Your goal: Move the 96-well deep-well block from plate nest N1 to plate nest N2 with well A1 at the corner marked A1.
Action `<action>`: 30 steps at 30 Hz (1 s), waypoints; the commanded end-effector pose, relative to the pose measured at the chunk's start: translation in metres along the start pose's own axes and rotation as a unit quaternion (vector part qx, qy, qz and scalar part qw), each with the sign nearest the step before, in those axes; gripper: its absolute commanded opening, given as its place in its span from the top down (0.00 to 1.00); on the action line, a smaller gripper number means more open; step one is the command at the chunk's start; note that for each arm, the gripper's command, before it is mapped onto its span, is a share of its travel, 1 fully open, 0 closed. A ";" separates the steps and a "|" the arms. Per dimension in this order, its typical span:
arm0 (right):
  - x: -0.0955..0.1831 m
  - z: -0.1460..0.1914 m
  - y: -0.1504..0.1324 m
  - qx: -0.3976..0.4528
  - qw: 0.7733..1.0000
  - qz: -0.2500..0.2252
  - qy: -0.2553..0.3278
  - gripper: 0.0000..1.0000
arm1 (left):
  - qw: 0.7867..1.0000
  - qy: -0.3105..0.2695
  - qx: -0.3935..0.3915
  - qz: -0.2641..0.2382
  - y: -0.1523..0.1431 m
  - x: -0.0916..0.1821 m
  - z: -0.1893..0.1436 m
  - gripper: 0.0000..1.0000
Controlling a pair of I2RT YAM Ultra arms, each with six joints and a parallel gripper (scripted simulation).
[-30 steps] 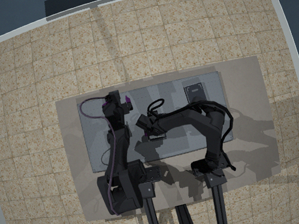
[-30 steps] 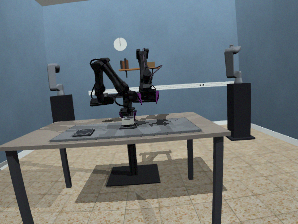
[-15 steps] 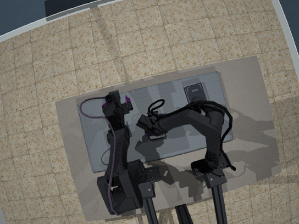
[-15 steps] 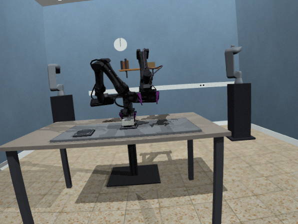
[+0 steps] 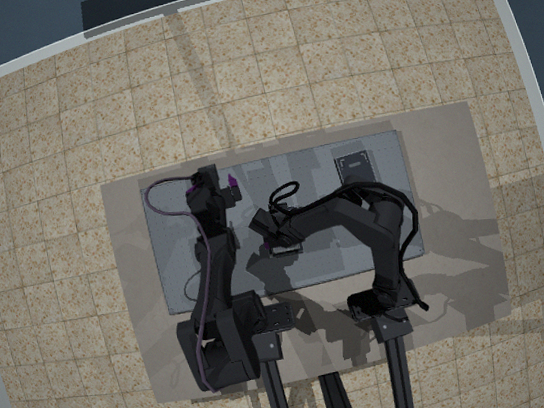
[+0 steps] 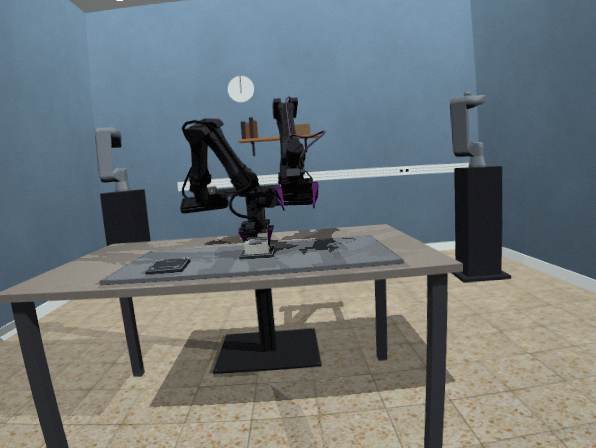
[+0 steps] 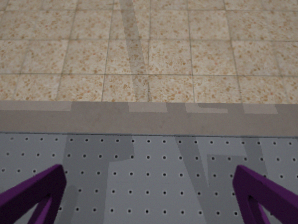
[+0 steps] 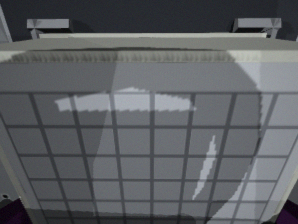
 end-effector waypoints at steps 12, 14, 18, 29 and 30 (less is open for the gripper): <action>0.012 0.001 0.002 0.004 1.000 -0.021 0.008 0.00 | 1.000 -0.007 -0.001 -0.005 0.001 0.000 -0.001 0.00; 0.021 -0.002 0.004 0.003 1.000 -0.022 0.009 0.00 | 1.000 -0.007 -0.001 -0.005 0.001 0.000 -0.001 0.00; 0.031 0.003 0.014 -0.009 0.999 -0.031 0.017 0.00 | 1.000 -0.007 -0.001 -0.005 0.001 0.000 -0.001 0.00; 0.065 0.014 0.019 -0.006 0.998 -0.038 0.050 0.00 | 1.000 -0.007 -0.001 -0.005 0.001 0.000 -0.001 0.00; 0.065 0.012 0.022 0.005 0.998 -0.047 0.047 0.00 | 1.000 -0.007 -0.001 -0.005 0.001 0.000 -0.001 0.00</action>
Point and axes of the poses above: on each arm, the point where the finger pads meet when closed, its own x axis back along the fingers, its own z axis across the jaws, y = z × x, the point moved 8 cm from there along x, back along the fingers, and after that the axes turned 9 degrees about x, right-handed, at the moved point
